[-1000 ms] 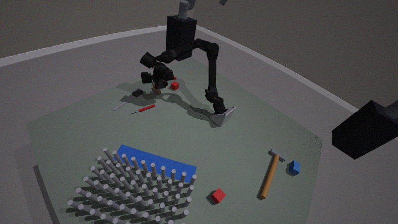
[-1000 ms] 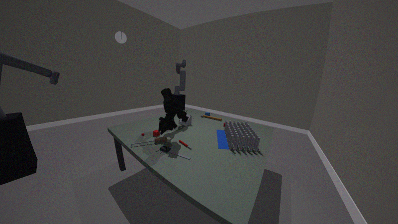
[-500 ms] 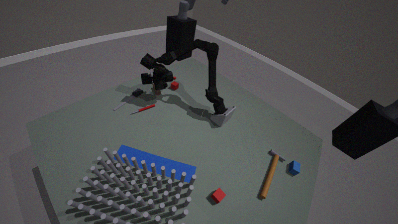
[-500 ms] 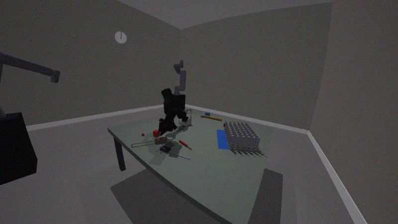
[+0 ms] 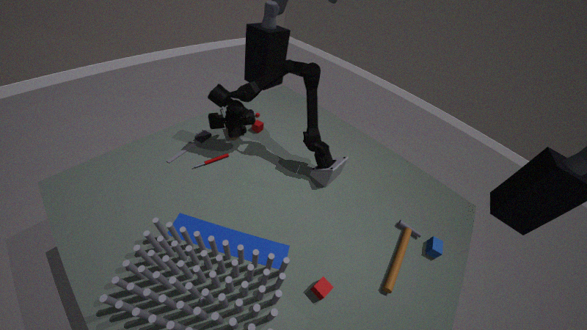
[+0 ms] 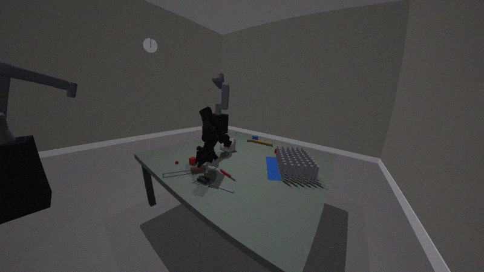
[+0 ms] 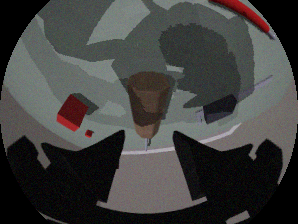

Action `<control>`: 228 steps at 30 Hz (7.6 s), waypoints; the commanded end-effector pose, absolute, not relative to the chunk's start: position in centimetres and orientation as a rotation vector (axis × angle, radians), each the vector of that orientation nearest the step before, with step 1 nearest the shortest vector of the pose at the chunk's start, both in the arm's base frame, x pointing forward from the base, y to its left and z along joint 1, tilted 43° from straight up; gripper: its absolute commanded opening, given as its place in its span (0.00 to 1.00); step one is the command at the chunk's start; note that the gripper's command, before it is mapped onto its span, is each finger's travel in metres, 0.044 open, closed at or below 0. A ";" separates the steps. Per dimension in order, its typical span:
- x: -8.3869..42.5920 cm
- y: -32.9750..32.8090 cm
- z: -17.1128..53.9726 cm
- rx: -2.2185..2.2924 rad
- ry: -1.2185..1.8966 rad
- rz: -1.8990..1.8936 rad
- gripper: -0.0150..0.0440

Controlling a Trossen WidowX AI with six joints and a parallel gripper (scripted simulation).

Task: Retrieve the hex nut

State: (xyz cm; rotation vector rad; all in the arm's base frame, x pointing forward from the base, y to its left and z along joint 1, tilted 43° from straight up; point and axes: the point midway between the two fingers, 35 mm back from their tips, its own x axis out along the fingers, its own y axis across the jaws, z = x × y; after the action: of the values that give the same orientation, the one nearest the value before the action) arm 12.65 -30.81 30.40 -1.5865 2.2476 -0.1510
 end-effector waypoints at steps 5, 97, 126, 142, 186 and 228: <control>12.7 -31.9 29.1 -1.591 2.251 -0.131 0.73; 17.7 -19.7 36.6 -1.259 1.741 -0.600 0.25; 23.1 -15.3 32.7 -0.611 1.134 -0.897 0.25; 25.3 -12.7 30.4 -0.157 0.861 -0.992 0.25; 28.4 -4.9 23.8 1.239 0.292 -1.184 0.25; 29.6 -4.6 16.5 1.911 0.056 -1.321 0.25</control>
State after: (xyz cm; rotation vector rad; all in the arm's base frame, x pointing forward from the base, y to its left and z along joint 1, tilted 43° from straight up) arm 29.39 -3.49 17.80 -3.2512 -0.0782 2.2594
